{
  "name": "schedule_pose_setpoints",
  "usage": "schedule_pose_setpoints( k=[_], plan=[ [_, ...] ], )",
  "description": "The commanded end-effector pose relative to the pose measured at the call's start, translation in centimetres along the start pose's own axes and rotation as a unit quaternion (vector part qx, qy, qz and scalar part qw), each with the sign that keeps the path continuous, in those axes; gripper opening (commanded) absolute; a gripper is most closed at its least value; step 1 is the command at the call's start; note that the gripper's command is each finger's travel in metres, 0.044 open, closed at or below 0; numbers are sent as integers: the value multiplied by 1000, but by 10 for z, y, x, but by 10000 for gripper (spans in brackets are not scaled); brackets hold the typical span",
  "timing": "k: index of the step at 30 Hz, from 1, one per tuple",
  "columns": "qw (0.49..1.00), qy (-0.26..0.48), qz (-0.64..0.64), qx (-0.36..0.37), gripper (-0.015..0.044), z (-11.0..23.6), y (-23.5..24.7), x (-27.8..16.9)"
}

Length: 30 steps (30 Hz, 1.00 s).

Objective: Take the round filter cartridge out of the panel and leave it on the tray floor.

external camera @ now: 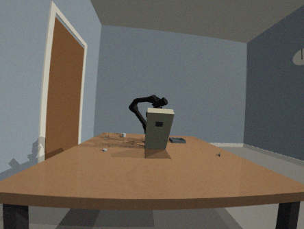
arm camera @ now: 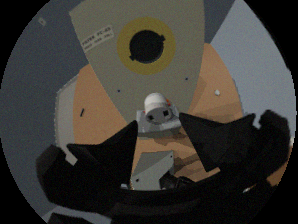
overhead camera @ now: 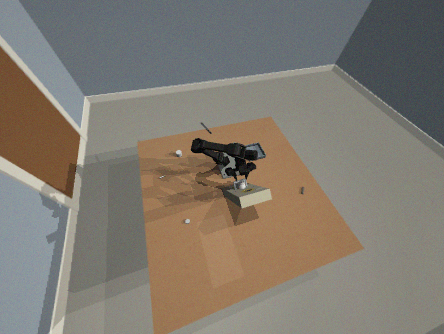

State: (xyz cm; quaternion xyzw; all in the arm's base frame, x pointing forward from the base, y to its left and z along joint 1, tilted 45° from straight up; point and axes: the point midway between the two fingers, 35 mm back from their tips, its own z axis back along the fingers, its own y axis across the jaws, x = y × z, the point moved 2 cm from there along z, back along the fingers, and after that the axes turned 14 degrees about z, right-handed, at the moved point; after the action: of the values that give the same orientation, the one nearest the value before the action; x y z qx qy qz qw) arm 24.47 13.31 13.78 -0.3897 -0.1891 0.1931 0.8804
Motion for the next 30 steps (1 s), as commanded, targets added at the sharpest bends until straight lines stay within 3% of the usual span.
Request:
schedule_pose_setpoints(
  k=[1, 19, 30],
  plan=[
    [1000, 1, 2, 0, 305, -8, 0, -1],
    [1000, 1, 1, -2, 305, -34, -2, -2],
    [1000, 1, -1, 1, 231, -30, -1, -1]
  ],
)
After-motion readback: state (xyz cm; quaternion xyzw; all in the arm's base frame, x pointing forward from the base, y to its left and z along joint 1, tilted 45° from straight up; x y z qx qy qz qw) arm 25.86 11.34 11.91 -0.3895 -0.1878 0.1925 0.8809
